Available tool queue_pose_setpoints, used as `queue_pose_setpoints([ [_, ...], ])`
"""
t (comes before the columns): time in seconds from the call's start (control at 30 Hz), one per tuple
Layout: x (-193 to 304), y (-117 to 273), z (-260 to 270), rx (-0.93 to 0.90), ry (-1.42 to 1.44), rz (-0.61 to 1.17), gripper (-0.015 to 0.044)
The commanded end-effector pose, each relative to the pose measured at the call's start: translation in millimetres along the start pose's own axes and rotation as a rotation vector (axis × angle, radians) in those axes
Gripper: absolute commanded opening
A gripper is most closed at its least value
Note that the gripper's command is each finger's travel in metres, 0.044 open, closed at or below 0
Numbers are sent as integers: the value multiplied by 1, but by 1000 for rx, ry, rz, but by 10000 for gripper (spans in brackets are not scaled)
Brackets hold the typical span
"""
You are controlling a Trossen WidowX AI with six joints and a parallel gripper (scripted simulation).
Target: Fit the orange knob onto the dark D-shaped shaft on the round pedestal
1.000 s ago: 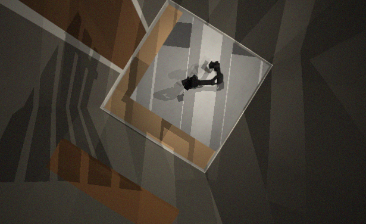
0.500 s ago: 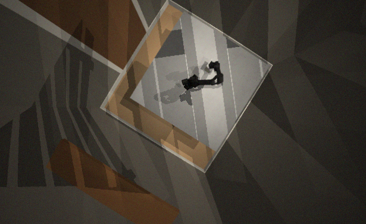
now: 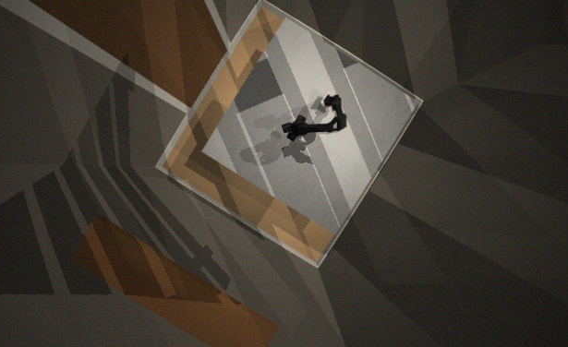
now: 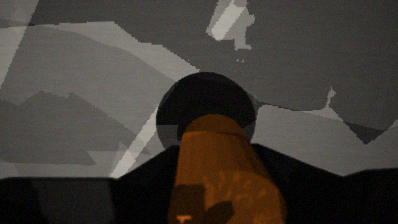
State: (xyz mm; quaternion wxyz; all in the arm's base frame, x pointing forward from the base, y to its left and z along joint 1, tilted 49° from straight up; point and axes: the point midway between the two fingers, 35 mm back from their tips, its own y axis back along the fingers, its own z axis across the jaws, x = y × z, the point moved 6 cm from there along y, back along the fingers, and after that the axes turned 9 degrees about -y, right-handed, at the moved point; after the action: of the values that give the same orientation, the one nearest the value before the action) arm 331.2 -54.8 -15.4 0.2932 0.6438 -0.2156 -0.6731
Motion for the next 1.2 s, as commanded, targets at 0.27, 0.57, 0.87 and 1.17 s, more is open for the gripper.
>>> queue_pose_setpoints([
  [0.27,2,-3,-1,5,21,1,0],
  [0.57,2,-4,0,5,21,1,0],
  [0.87,3,1,4,4,77,2,0],
  [1.17,1,3,8,4,230,2,0],
])
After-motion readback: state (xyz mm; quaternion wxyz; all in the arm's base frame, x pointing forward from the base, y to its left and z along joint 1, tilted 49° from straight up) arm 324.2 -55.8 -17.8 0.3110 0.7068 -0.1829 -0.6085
